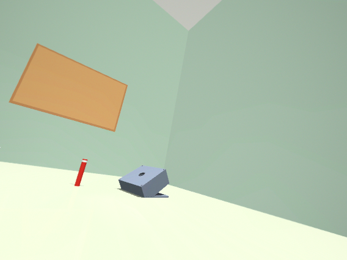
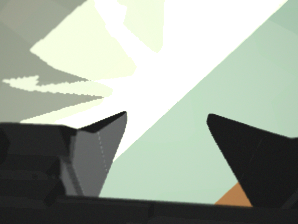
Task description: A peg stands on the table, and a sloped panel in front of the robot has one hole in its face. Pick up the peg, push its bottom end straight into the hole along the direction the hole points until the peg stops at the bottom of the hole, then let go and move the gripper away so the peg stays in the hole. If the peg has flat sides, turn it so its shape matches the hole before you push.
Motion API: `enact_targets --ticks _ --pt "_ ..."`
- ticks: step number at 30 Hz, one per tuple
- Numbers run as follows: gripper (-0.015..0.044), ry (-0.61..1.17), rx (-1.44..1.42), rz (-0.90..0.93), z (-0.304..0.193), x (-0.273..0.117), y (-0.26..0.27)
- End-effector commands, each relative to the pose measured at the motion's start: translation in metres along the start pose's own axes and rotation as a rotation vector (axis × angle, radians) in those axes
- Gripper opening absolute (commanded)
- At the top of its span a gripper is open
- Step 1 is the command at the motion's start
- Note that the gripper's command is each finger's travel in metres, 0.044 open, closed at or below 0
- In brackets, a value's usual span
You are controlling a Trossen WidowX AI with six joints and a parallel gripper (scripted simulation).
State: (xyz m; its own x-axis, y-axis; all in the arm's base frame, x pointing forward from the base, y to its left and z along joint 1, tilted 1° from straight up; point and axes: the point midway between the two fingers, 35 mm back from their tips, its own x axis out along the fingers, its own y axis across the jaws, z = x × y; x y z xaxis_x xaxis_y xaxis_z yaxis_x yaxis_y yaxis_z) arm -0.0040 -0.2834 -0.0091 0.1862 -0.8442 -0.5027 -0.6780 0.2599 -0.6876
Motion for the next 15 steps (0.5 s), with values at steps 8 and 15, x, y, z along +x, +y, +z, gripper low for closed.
enact_targets --ticks 8,15 --pt "0.0440 -0.060 0.073 -0.010 0.011 0.012 -0.012" --pt "0.0440 -0.078 0.058 -0.010 0.016 0.021 -0.026"
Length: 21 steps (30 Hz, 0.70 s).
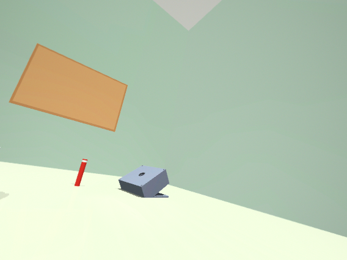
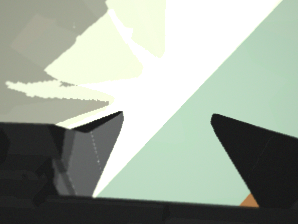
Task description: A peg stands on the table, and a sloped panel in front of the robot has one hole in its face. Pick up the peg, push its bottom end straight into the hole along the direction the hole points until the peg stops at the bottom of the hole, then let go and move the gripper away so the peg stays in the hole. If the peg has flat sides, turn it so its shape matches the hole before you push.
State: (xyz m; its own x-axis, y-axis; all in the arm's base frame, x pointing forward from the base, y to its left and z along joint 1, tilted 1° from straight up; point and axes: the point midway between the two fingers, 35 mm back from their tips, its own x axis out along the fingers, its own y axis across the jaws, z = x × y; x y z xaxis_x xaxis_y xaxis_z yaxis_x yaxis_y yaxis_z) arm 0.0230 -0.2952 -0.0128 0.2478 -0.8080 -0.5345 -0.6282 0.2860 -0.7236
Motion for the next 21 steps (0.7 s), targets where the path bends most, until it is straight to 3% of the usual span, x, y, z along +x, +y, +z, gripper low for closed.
enact_targets --ticks 1,21 --pt "0.0440 -0.003 -0.011 -0.002 0.001 0.006 -0.010" --pt "0.0440 -0.211 0.174 0.017 0.055 0.030 -0.049"
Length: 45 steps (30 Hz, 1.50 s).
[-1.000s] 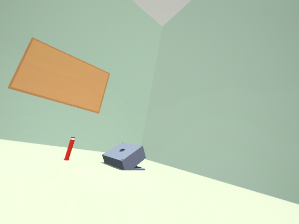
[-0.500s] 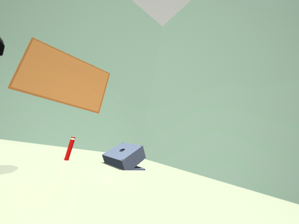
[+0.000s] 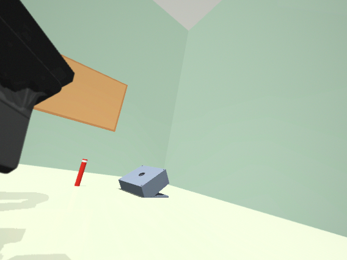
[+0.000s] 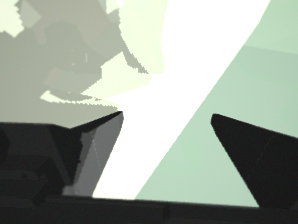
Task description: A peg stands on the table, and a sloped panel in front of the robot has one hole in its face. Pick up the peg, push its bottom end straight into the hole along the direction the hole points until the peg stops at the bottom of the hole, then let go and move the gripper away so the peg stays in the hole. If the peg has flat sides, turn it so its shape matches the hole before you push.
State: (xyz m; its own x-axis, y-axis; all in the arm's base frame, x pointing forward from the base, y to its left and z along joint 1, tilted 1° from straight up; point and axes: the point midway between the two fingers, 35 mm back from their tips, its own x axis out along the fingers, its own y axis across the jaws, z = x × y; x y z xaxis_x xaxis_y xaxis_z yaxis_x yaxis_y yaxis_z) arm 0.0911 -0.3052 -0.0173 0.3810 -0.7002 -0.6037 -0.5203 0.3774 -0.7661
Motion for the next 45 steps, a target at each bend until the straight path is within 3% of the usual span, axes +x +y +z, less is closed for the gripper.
enact_targets --ticks 1,45 --pt "0.0440 -0.036 0.036 0.008 0.011 0.006 -0.008" --pt "0.0440 -0.372 0.226 0.198 0.161 0.012 -0.064"
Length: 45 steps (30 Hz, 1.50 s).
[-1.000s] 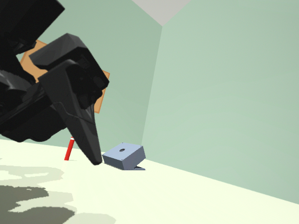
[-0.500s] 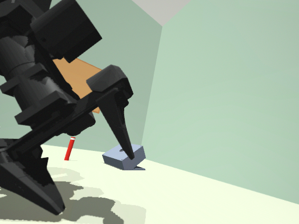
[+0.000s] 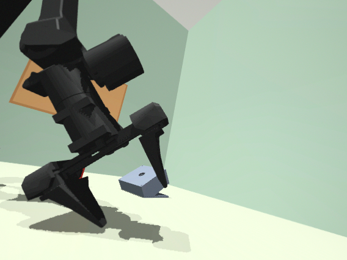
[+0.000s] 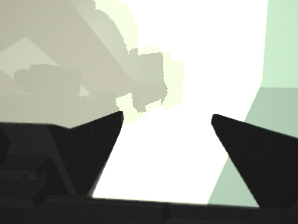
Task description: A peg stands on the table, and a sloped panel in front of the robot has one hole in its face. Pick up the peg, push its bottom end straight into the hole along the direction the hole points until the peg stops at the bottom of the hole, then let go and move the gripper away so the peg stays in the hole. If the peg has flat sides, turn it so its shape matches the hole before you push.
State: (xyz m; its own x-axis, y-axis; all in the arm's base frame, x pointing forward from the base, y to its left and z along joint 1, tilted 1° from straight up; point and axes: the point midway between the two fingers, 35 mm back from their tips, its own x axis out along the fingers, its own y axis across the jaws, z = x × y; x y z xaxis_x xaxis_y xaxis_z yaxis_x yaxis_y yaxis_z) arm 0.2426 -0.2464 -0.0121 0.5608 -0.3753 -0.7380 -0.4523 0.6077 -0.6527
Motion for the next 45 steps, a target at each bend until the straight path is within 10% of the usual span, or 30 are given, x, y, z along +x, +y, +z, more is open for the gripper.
enact_targets --ticks 1,45 --pt "0.0440 -0.019 0.034 0.031 0.015 0.003 -0.001" --pt "0.0440 -0.058 0.315 0.446 0.188 -0.023 0.042"
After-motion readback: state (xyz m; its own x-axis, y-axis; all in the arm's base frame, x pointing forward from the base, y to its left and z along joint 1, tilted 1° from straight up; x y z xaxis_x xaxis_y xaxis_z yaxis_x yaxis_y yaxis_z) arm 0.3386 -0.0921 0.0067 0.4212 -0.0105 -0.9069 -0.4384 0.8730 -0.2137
